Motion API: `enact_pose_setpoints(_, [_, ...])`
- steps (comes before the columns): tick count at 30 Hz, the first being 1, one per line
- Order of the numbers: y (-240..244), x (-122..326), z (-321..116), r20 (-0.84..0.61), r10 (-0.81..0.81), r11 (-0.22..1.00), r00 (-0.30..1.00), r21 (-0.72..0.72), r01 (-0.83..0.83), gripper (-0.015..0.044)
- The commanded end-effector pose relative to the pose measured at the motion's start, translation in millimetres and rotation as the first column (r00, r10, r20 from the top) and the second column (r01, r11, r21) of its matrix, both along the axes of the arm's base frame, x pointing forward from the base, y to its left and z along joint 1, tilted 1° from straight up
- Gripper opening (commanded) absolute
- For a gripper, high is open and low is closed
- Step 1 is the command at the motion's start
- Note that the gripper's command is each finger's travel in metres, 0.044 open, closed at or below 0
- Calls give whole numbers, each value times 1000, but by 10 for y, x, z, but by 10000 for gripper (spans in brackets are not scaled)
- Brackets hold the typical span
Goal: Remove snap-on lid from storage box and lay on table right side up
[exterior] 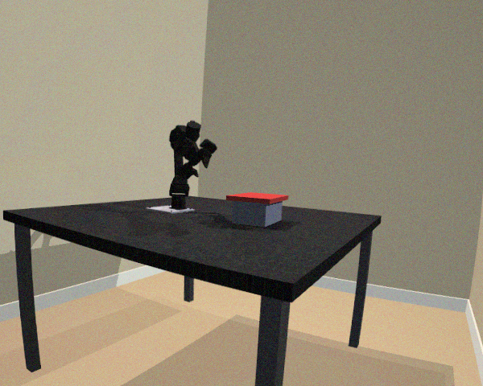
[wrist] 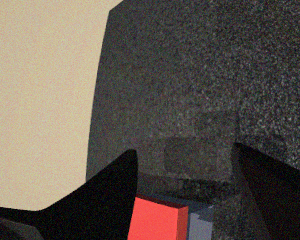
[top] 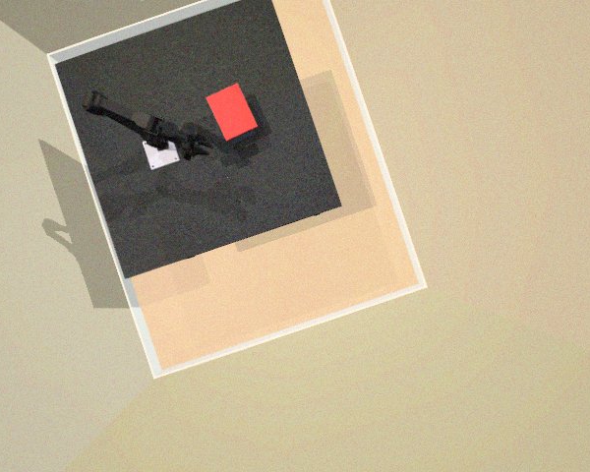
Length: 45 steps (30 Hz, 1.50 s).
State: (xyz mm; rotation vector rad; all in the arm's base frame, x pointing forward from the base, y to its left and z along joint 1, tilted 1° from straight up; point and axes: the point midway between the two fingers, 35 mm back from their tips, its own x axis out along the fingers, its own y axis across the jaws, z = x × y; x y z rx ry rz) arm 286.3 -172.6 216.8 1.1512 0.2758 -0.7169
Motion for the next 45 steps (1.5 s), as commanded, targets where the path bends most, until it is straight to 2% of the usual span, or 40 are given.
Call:
enact_pose_setpoints(1, [631, 112, 19, 28, 139, 979, 990, 146, -142, 235])
enact_pose_setpoints(10, [1667, -5, 20, 40, 353, 856, 935, 390, -340, 235])
enact_pose_setpoints(22, [1688, -10, 3, 39, 357, 852, 933, 396, -343, 235])
enact_pose_setpoints(28, [1688, 5, -493, 40, 357, 852, 933, 395, -343, 235])
enact_pose_setpoints(45, [1709, 157, -612, 38, 361, 852, 932, 394, -346, 235])
